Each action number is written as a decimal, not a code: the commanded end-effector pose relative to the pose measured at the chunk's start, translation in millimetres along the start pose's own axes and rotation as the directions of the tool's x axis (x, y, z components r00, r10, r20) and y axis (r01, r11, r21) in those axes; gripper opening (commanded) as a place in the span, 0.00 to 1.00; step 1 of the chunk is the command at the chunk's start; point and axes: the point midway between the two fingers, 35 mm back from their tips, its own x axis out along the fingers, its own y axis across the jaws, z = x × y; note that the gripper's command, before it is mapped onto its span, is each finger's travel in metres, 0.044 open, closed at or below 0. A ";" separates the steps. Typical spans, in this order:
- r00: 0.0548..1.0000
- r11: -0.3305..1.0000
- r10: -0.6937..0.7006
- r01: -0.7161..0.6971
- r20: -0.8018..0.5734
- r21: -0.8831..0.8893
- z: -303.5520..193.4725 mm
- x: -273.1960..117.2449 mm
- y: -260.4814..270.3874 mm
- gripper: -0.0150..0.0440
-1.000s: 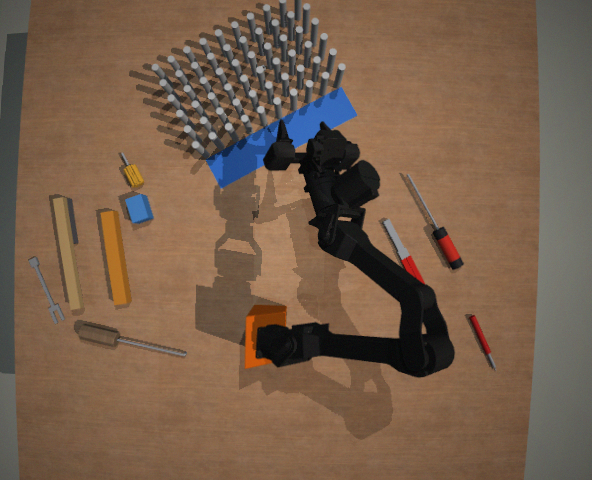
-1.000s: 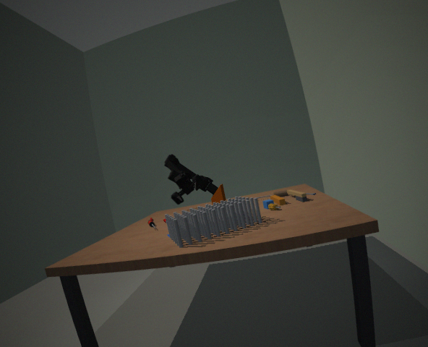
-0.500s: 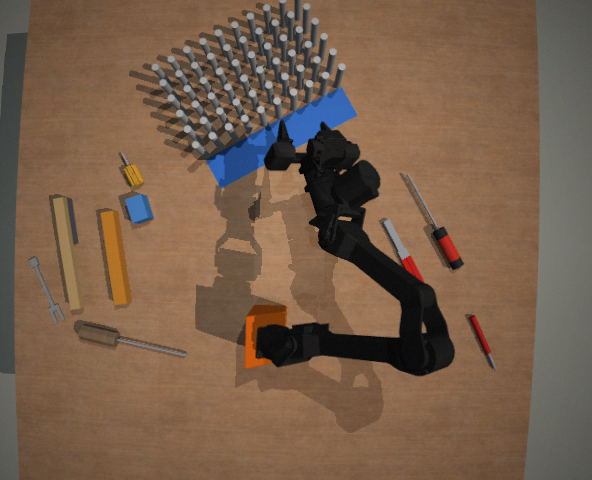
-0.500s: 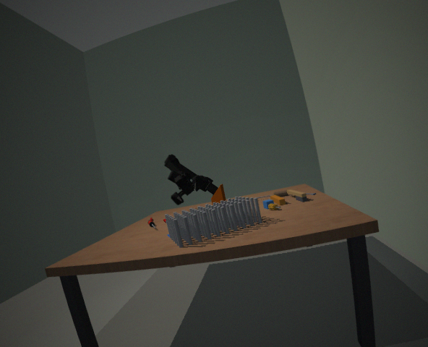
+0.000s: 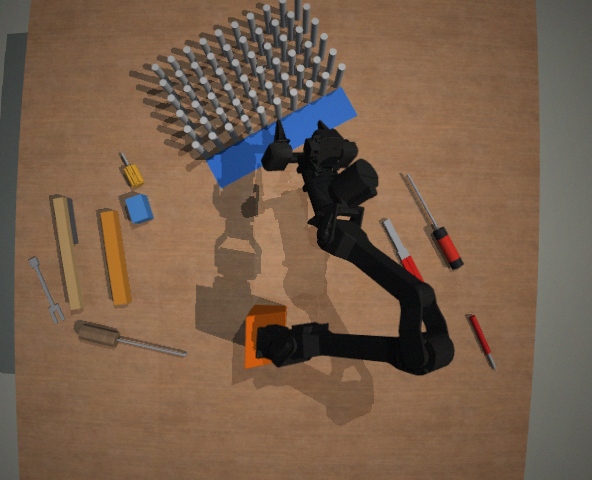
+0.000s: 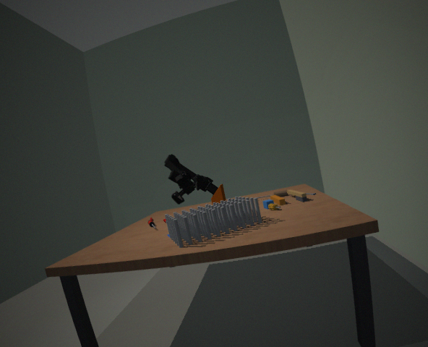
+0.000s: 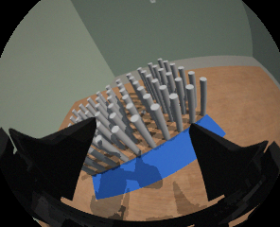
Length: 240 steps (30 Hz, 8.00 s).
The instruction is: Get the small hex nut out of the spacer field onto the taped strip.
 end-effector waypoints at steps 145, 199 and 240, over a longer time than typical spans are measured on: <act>0.109 -0.377 -0.332 0.896 -0.937 0.237 -427.9 -257.4 374.2 0.73; 0.181 -0.616 -0.295 0.715 -0.938 0.332 -396.8 -306.1 401.1 0.25; 0.293 -0.964 -0.189 0.127 -0.937 0.233 -435.2 -383.9 391.8 0.25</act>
